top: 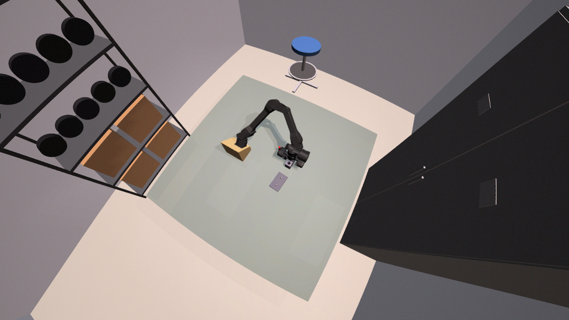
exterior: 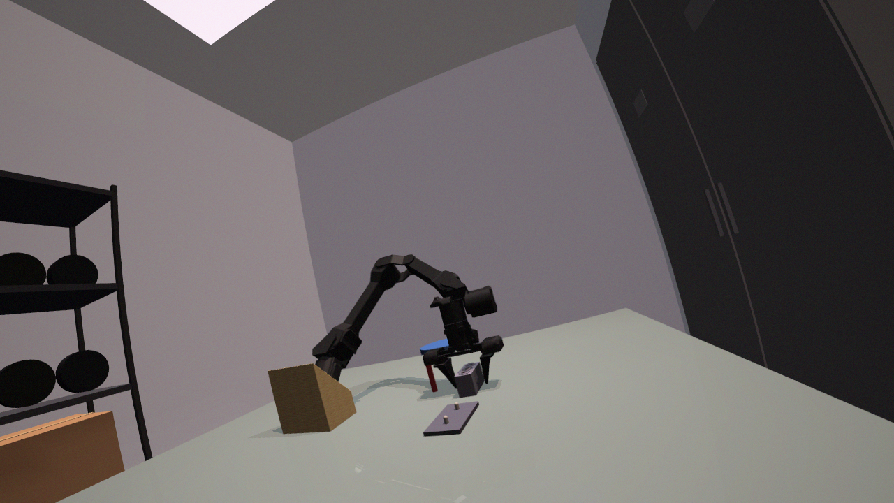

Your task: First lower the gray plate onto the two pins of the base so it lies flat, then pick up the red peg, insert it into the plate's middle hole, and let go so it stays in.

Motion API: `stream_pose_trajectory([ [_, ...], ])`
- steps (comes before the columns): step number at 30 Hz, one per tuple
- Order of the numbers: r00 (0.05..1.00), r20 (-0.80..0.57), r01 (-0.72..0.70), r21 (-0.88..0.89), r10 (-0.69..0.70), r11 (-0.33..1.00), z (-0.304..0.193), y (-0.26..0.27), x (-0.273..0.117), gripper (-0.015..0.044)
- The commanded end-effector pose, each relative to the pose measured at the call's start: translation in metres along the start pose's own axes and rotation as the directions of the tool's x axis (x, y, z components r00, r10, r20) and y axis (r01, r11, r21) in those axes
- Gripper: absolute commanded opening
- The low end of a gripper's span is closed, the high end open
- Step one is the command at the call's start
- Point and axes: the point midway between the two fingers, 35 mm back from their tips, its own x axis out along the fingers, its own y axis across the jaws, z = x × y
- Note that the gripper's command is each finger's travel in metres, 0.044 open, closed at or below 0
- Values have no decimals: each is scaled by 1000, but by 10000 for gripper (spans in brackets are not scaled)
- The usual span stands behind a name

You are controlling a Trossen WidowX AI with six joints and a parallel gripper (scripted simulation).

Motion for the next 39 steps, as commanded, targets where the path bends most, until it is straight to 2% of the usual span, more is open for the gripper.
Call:
stream_pose_trajectory([
  [1,1000,4,0,6,0,1000,0,0,1,177],
  [5,1000,4,0,6,0,1000,0,0,1,73],
  [15,1000,4,0,6,0,1000,0,0,1,0],
  [39,1000,-8,1,7,-1,1000,-1,-7,-69,0],
])
